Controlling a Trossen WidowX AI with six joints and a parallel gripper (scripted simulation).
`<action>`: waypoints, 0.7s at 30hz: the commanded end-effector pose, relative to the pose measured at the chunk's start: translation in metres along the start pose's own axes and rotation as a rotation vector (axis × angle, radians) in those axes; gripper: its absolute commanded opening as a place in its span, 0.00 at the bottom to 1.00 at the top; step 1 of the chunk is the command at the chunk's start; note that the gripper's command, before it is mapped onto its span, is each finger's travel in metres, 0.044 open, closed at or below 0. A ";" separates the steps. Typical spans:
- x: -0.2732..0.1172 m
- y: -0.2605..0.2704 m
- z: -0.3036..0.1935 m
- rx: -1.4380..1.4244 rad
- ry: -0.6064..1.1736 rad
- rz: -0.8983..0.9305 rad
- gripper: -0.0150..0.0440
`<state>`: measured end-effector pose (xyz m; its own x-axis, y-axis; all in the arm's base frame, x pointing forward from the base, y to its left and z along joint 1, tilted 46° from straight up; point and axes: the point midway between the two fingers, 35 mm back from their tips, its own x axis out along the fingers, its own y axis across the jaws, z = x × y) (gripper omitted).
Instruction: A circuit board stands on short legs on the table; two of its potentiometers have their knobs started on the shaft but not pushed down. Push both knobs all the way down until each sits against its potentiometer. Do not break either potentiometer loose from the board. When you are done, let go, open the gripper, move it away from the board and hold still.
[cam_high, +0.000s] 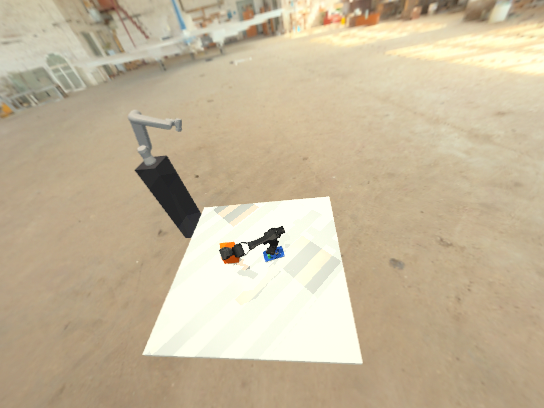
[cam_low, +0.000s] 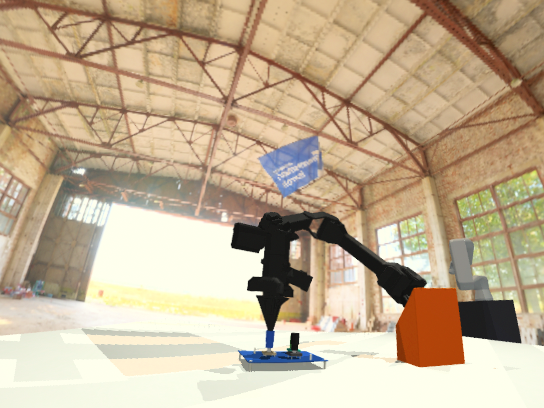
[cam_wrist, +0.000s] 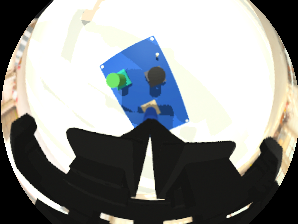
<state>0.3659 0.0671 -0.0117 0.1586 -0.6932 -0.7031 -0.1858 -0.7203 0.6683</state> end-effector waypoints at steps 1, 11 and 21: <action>0.001 0.001 -0.002 0.018 -0.012 0.003 0.25; -0.014 0.001 -0.002 0.018 -0.012 0.003 0.25; -0.012 0.003 -0.001 0.015 -0.015 0.012 0.57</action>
<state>0.3646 0.0725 -0.0010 0.1402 -0.7016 -0.6986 -0.2043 -0.7109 0.6730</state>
